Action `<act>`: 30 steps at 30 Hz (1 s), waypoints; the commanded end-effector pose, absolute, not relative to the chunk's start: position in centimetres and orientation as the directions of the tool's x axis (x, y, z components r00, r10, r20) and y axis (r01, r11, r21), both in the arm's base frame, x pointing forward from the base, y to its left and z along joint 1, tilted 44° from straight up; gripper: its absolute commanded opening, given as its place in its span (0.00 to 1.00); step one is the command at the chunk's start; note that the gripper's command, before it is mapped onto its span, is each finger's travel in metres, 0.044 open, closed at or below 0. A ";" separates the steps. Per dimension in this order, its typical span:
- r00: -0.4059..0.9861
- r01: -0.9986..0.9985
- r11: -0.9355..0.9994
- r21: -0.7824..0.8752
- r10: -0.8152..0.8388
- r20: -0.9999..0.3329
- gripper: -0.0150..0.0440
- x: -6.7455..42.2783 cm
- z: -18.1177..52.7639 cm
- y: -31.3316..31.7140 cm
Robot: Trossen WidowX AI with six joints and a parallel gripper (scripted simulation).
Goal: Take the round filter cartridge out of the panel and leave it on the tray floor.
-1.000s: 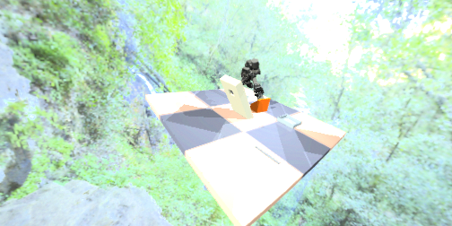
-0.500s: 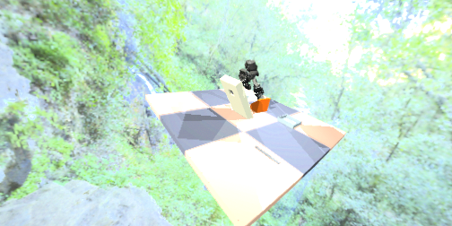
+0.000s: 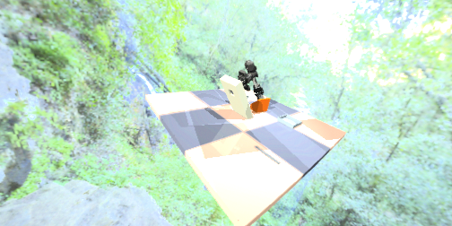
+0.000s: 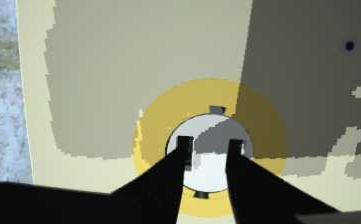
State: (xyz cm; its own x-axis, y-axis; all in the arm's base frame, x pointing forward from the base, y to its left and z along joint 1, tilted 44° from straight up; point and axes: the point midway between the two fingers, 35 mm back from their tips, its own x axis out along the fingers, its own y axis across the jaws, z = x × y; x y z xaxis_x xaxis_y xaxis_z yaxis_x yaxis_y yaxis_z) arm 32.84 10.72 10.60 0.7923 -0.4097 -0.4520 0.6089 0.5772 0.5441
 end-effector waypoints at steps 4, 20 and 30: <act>0.788 0.613 0.585 0.531 -0.410 -0.459 0.42 32.6 10.0 10.7; 0.788 0.613 0.585 0.531 -0.410 -0.459 0.42 32.7 10.1 10.7; 0.788 0.613 0.585 0.531 -0.410 -0.459 0.42 32.8 10.2 10.7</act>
State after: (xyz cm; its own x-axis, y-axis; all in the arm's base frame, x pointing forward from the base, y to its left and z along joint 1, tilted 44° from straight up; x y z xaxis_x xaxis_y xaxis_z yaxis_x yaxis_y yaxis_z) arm 32.73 10.65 10.28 0.7893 -0.4120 -0.4552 0.6124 0.5806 0.5366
